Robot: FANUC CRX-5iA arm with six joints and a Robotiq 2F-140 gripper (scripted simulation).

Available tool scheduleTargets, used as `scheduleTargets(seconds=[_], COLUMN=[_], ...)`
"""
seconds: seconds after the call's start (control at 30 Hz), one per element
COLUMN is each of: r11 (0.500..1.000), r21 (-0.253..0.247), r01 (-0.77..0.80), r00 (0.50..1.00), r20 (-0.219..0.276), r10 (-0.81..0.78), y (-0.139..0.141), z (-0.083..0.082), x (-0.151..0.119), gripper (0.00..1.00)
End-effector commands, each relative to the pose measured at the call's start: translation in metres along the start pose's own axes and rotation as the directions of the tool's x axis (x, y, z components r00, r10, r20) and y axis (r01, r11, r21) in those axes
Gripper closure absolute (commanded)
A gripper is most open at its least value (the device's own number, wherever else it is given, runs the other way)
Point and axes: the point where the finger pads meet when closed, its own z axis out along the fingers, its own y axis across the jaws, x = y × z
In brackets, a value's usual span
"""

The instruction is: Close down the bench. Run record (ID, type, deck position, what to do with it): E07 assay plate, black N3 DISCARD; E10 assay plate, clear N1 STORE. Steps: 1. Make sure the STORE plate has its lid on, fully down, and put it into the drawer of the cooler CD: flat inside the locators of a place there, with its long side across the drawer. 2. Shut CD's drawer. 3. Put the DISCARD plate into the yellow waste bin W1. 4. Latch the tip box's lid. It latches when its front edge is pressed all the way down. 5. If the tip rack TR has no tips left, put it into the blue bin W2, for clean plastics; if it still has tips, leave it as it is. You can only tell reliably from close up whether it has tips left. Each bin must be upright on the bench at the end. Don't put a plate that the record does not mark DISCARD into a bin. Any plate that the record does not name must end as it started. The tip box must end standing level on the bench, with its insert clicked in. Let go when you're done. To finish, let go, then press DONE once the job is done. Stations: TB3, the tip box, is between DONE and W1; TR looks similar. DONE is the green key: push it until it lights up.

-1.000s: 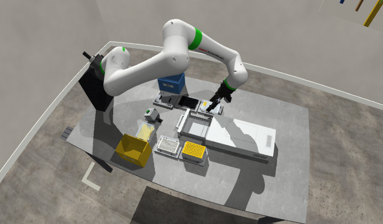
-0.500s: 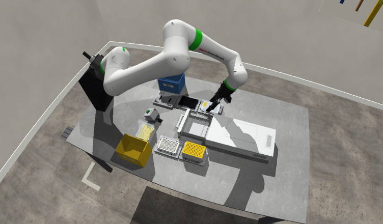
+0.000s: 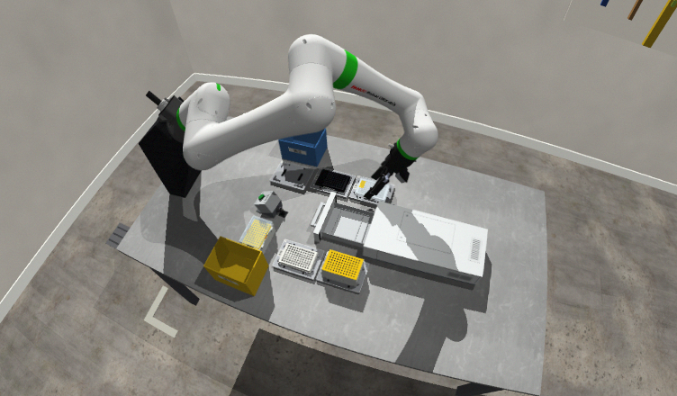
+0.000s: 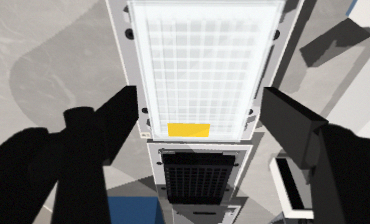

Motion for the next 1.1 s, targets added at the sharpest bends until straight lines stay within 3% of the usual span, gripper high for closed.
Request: scheduleTargets(seconds=[0.0, 0.57, 1.07], r11=[1.0, 1.0, 1.0], r21=[0.0, 0.0, 0.0], r01=[0.0, 0.0, 0.0], r00=[1.0, 1.0, 1.0], r20=[-0.002, -0.002, -0.002], r10=[0.0, 0.0, 0.0], y=[0.0, 0.0, 0.0], z=[-0.001, -0.001, -0.018], x=[0.0, 0.0, -0.007], gripper=[0.3, 0.3, 0.3])
